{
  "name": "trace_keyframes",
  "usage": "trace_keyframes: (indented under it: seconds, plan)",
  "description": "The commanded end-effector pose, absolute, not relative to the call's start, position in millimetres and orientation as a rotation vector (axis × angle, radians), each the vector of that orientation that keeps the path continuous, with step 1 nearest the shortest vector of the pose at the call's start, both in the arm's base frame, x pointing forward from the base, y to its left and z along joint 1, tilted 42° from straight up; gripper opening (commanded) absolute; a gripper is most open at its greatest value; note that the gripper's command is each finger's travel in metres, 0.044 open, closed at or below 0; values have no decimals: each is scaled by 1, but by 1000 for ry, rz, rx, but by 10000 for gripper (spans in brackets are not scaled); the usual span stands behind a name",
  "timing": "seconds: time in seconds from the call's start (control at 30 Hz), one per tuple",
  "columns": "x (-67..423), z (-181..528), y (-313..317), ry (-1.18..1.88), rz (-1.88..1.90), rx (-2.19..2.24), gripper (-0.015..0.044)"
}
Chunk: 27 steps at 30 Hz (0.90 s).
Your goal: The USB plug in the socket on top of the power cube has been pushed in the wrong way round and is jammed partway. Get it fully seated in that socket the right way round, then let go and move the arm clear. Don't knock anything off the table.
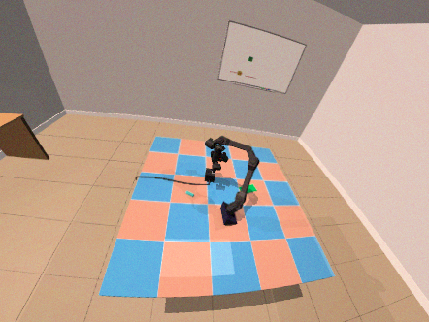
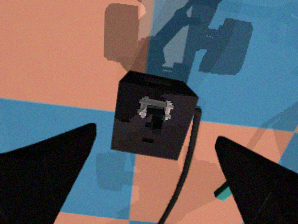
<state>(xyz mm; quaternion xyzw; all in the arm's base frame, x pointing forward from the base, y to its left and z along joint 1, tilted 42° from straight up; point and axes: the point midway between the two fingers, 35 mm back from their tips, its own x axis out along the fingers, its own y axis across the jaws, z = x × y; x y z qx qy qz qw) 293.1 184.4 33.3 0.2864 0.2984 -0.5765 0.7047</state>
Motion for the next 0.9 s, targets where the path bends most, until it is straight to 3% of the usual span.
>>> trace_keyframes:
  seconds: [0.0,0.33,0.87]
  plan:
    - [294,31,182,664,-1277,630,440]
    - [295,25,177,664,-1277,630,440]
    - [295,26,178,663,-1282,636,20]
